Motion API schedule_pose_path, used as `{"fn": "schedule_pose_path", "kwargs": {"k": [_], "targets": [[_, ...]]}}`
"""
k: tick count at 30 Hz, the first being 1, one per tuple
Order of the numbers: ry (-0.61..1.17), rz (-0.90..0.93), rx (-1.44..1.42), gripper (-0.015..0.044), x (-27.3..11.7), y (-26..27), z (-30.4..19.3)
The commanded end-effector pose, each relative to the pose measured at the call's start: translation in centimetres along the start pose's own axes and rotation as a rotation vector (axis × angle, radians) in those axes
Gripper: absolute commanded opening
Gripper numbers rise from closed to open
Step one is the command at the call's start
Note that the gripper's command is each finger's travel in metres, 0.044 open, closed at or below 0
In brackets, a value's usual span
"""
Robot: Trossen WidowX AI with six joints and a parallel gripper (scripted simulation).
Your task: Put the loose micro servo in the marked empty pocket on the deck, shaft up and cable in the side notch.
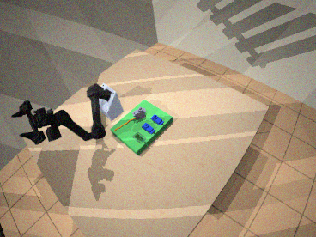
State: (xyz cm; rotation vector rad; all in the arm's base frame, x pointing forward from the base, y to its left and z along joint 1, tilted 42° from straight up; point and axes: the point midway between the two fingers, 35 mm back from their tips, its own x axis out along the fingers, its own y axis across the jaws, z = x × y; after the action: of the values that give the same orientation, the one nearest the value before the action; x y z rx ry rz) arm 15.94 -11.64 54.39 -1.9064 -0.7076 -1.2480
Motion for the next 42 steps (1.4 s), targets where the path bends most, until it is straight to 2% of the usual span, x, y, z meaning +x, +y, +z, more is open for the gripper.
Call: {"fn": "schedule_pose_path", "kwargs": {"k": [1,2,12,25,32,42], "targets": [[-0.001,-0.004,-0.003,0.0426,0.0,-0.2,0.0],[-0.002,-0.013,-0.008,0.0440,0.0,-0.5,0.0],[-0.072,-0.225,-0.162,0.0440,0.1,-9.8,1.2],[-0.224,-0.473,-0.374,0.0440,-1.7,-19.8,6.9],[-0.303,-0.554,-0.483,0.0440,-3.0,-22.7,10.1],[-0.479,-0.685,-0.662,0.0440,-5.8,-26.3,17.4]]}}
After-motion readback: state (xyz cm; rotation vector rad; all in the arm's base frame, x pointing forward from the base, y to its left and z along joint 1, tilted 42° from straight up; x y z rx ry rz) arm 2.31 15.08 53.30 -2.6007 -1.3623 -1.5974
